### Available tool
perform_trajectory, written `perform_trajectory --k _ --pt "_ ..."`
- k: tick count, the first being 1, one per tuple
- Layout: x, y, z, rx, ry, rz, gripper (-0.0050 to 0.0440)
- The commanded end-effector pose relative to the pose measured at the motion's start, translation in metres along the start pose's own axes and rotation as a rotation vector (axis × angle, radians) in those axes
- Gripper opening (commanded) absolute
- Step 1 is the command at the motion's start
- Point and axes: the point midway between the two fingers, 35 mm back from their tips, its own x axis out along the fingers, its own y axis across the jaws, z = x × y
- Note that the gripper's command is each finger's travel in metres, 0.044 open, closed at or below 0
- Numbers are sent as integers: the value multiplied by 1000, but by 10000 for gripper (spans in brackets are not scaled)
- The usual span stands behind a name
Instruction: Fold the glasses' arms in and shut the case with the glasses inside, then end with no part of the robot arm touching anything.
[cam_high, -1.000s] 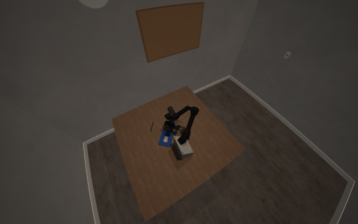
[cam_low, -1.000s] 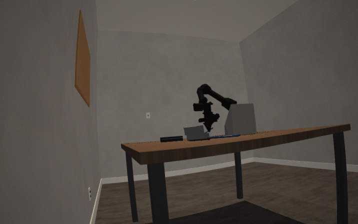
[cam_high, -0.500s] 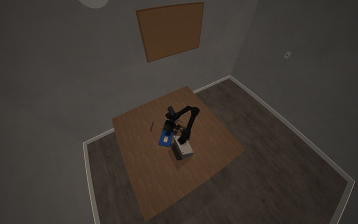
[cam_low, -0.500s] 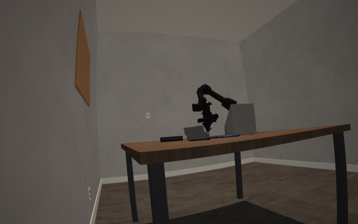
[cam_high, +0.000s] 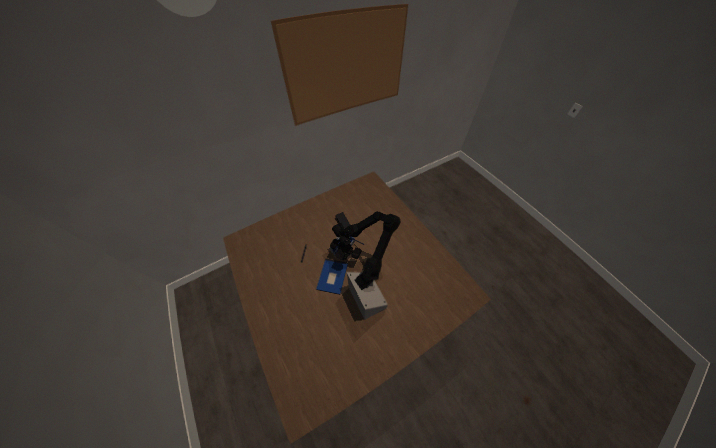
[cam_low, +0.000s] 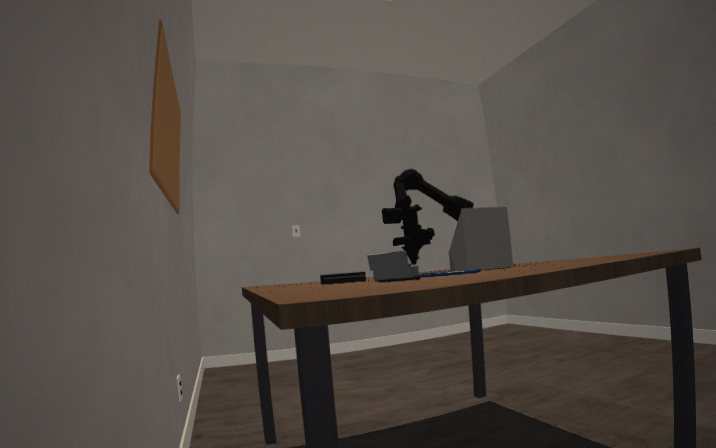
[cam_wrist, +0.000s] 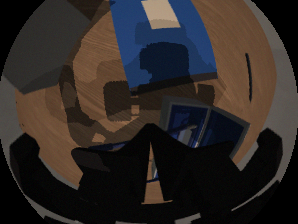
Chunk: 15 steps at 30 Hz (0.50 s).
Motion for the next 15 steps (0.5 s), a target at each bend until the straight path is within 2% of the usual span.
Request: perform_trajectory --k 1,15 --pt "0 0 -5 3 5 2 0" --pt "1 -2 -13 3 5 2 0"
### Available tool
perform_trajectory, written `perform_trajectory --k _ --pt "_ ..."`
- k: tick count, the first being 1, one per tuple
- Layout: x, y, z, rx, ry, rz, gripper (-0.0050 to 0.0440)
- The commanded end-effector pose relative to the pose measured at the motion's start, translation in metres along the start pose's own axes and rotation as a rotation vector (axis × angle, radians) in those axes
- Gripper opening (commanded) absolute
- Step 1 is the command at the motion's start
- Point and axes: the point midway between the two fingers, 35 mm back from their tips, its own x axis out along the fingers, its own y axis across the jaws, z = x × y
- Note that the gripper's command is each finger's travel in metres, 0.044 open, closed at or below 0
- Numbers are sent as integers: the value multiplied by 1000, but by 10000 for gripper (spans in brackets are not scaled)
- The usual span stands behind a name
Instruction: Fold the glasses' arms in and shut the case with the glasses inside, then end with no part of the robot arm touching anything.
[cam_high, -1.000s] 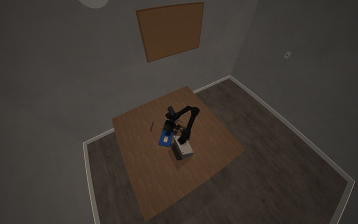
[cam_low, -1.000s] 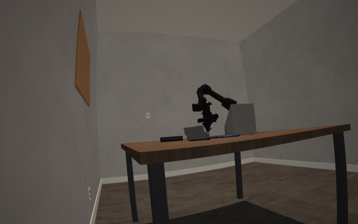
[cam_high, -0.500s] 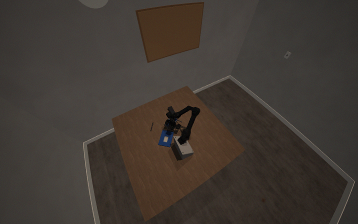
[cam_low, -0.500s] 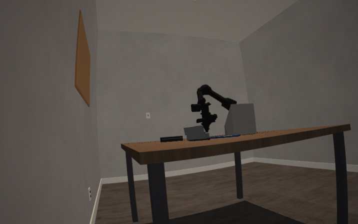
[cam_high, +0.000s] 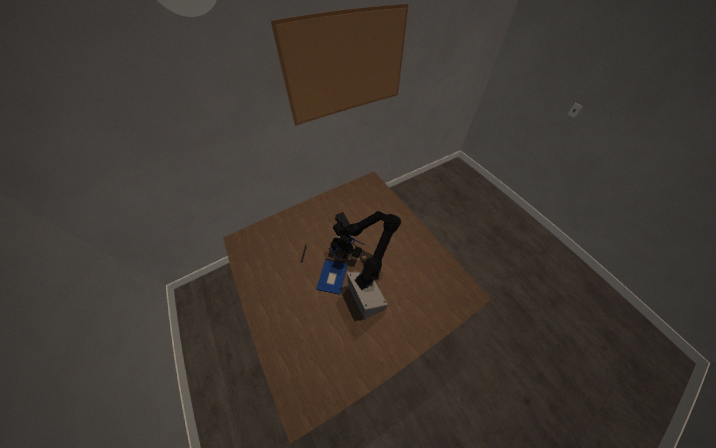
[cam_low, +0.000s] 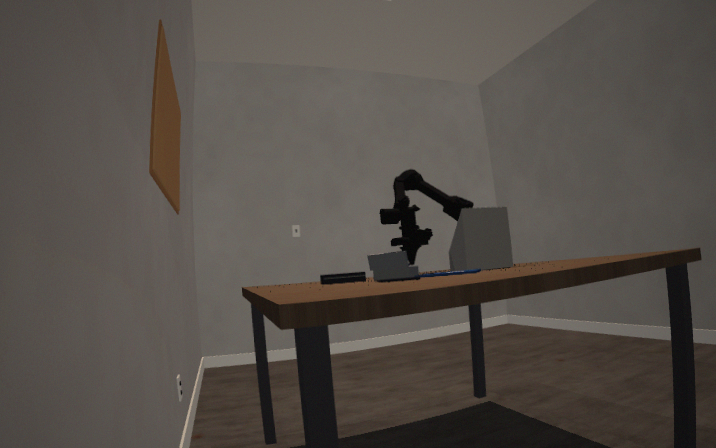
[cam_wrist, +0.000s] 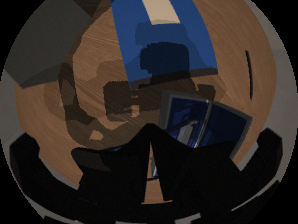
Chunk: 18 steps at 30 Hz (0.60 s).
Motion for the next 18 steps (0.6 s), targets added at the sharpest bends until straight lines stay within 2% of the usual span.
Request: perform_trajectory --k 1,18 --pt "0 -1 -5 8 4 -1 0" --pt "1 -2 -8 8 4 -1 0"
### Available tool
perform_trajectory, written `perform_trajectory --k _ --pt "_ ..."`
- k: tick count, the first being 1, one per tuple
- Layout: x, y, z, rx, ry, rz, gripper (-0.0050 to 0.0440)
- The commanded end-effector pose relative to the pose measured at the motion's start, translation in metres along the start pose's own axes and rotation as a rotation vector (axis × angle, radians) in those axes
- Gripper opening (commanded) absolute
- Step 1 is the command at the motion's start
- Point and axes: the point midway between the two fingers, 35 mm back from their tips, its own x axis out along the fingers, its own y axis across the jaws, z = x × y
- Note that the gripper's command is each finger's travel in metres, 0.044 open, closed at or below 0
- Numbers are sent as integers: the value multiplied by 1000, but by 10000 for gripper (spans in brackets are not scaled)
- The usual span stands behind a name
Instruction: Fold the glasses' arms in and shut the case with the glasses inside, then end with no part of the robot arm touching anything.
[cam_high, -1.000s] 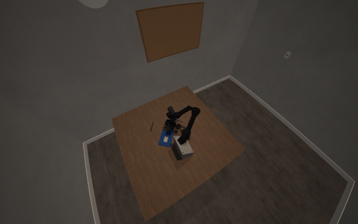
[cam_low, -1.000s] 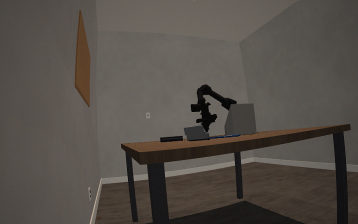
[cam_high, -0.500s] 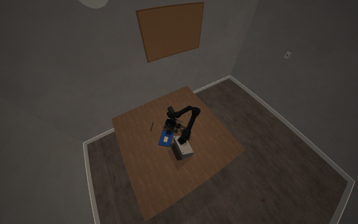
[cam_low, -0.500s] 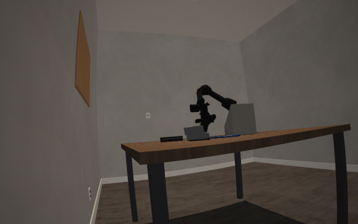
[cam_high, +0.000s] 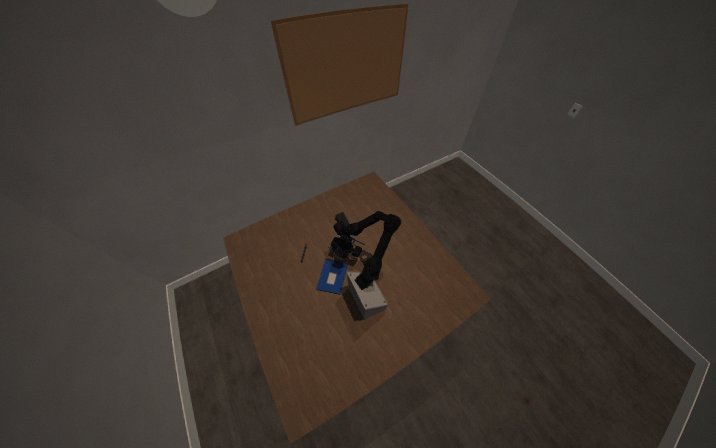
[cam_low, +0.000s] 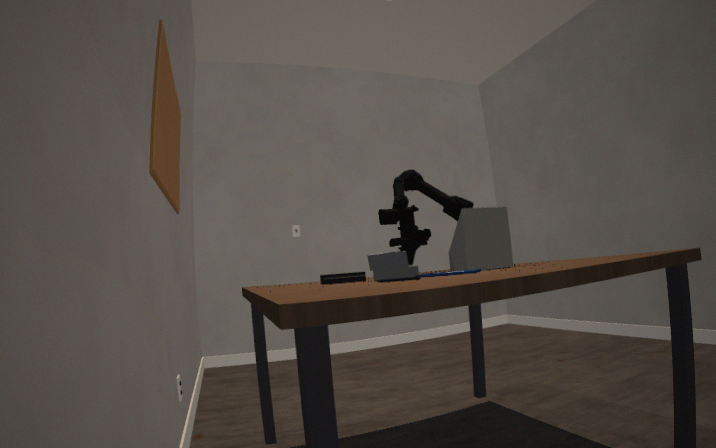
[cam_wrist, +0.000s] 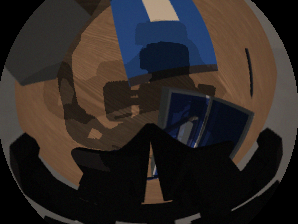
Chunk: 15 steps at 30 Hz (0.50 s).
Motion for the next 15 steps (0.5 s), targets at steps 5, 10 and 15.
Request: perform_trajectory --k 5,10,15 --pt "0 -2 -6 4 3 -1 0" --pt "0 -3 -9 4 3 -1 0" --pt "0 -5 -12 4 3 -1 0"
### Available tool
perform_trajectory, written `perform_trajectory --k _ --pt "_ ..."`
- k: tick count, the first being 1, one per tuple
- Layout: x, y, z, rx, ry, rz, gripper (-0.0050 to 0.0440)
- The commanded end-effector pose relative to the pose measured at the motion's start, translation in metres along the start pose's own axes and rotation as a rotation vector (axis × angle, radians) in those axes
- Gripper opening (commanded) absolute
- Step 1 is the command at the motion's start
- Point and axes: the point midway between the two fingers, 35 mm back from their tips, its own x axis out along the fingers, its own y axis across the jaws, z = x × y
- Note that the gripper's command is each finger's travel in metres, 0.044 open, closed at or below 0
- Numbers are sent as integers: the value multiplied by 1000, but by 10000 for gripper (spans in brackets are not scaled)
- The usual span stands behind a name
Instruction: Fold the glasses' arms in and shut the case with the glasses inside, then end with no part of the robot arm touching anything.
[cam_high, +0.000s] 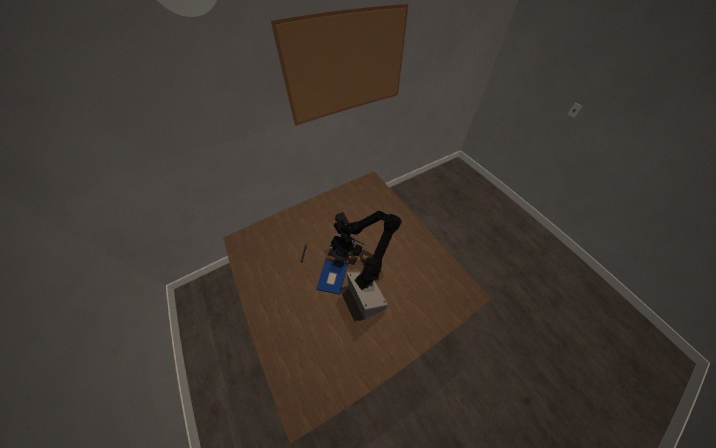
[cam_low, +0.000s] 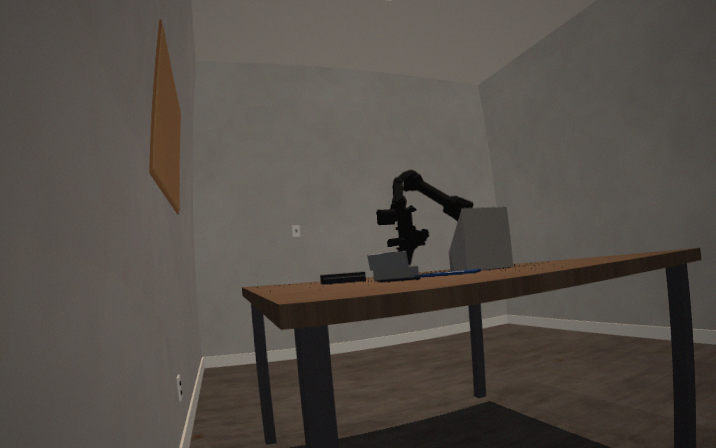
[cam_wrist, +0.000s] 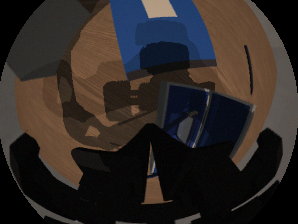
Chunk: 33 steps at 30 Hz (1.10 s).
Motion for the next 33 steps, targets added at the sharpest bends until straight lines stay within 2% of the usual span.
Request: perform_trajectory --k 1,33 --pt "0 -2 -4 3 4 -1 0" --pt "0 -15 -21 3 4 -1 0"
